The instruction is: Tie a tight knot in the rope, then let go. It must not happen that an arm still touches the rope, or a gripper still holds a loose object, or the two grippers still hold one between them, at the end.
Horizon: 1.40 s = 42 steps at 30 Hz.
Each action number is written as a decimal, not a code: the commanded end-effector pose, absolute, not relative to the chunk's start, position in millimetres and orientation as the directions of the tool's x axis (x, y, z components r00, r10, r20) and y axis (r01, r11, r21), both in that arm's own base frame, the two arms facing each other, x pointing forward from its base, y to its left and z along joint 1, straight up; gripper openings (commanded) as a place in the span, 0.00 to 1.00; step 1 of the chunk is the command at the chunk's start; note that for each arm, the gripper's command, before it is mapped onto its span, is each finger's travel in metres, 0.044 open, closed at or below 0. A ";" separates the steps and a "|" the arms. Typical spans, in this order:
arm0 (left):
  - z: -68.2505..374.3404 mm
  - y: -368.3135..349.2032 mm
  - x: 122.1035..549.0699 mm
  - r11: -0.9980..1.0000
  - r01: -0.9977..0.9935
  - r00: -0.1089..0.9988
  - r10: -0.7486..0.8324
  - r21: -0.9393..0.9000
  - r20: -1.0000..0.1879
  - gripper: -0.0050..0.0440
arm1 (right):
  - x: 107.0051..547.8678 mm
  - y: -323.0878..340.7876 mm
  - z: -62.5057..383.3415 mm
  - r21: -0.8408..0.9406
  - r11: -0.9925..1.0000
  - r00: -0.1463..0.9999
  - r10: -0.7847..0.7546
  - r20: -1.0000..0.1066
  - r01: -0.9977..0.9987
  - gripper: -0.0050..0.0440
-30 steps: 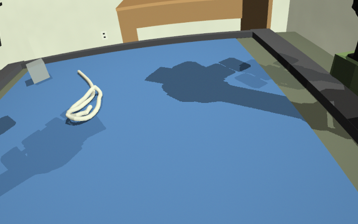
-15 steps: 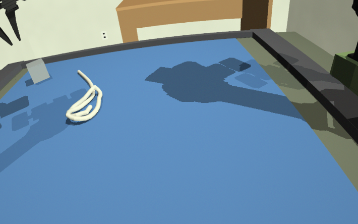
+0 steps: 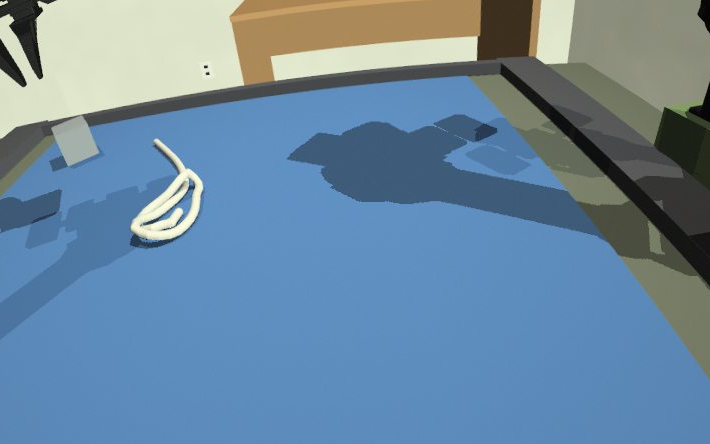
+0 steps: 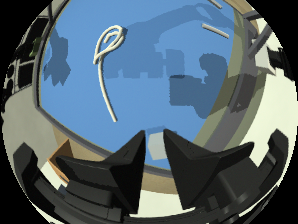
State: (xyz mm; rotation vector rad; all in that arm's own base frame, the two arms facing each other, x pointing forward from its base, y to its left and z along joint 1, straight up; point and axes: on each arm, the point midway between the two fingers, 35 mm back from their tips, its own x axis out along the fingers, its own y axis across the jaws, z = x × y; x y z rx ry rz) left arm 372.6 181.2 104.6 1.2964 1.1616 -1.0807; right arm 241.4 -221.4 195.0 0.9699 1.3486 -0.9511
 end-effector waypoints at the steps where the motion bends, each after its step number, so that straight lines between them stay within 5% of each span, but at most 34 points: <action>1: 109.0 185.0 378.2 -0.208 0.976 0.068 0.032 0.060 -0.997 0.28 | 240.2 -221.0 202.8 0.018 0.329 0.022 -0.009 -1.000 0.944 0.28; 5: 108.4 185.7 378.7 -0.386 0.922 0.025 0.012 0.018 -1.000 0.28 | 240.2 -221.0 202.8 0.018 0.329 0.022 -0.009 -1.000 0.944 0.28; 42: 82.6 139.1 411.8 -0.390 0.921 0.025 0.009 0.020 -1.000 0.28 | 240.2 -221.0 202.8 0.018 0.329 0.022 -0.009 -1.000 0.944 0.28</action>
